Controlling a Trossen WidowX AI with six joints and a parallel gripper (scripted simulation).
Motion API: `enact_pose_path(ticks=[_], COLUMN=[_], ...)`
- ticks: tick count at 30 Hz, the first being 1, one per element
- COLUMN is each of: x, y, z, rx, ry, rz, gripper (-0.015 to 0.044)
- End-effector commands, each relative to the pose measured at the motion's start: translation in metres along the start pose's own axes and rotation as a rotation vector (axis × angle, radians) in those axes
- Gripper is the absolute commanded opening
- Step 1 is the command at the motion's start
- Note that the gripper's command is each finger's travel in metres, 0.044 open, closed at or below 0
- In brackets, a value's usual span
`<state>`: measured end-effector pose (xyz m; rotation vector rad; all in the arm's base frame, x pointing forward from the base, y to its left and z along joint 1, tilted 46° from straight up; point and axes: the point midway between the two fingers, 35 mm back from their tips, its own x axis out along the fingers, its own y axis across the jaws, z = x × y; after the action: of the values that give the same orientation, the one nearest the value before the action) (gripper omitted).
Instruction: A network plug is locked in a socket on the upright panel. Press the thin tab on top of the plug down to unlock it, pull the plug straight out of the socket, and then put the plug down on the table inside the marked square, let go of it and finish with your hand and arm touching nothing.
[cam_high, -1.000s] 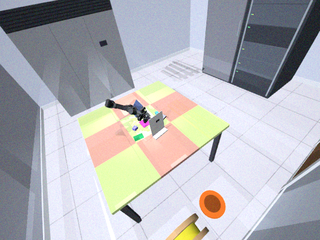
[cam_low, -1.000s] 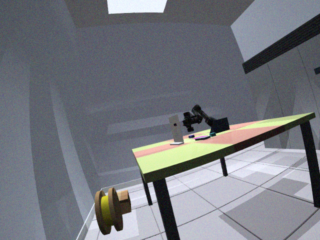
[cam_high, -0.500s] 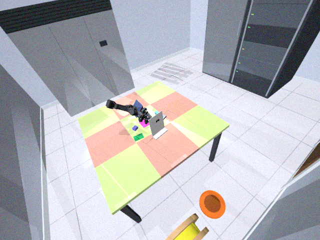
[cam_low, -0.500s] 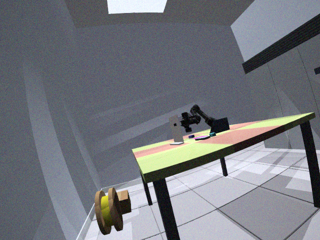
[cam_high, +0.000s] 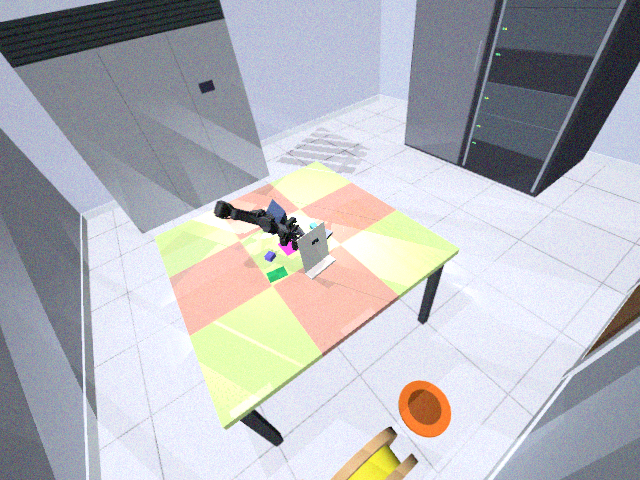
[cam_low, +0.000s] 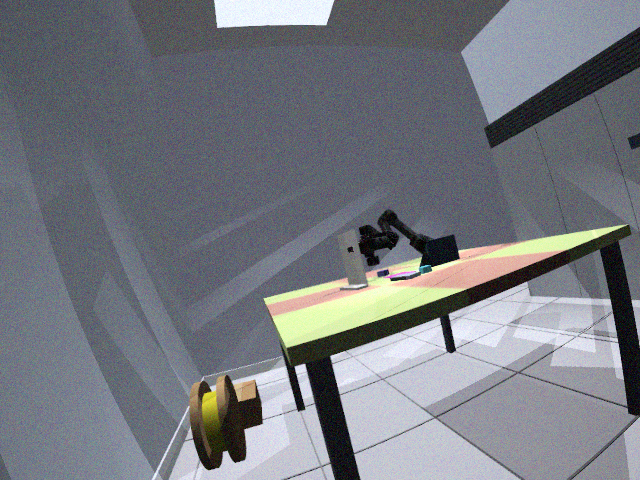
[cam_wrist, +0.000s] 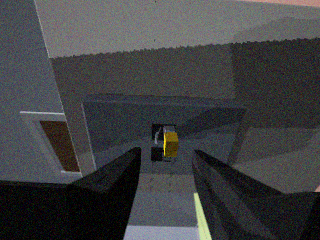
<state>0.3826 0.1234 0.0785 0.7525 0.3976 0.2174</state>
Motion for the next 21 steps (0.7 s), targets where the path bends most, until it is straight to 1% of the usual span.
enact_pose_path(ticks=[1,12,14,21], x=[0.006,0.020,0.020,0.020], y=[0.000,-0.001,-0.001,-0.001], z=[0.001,0.004,0.004,0.004], rx=[-0.004,-0.004,-0.004,-0.004], ry=[0.004,0.004,0.004,0.004], rz=[0.000,0.001,0.001,0.001], gripper=[0.0156,0.0156,0.0104,0.0057])
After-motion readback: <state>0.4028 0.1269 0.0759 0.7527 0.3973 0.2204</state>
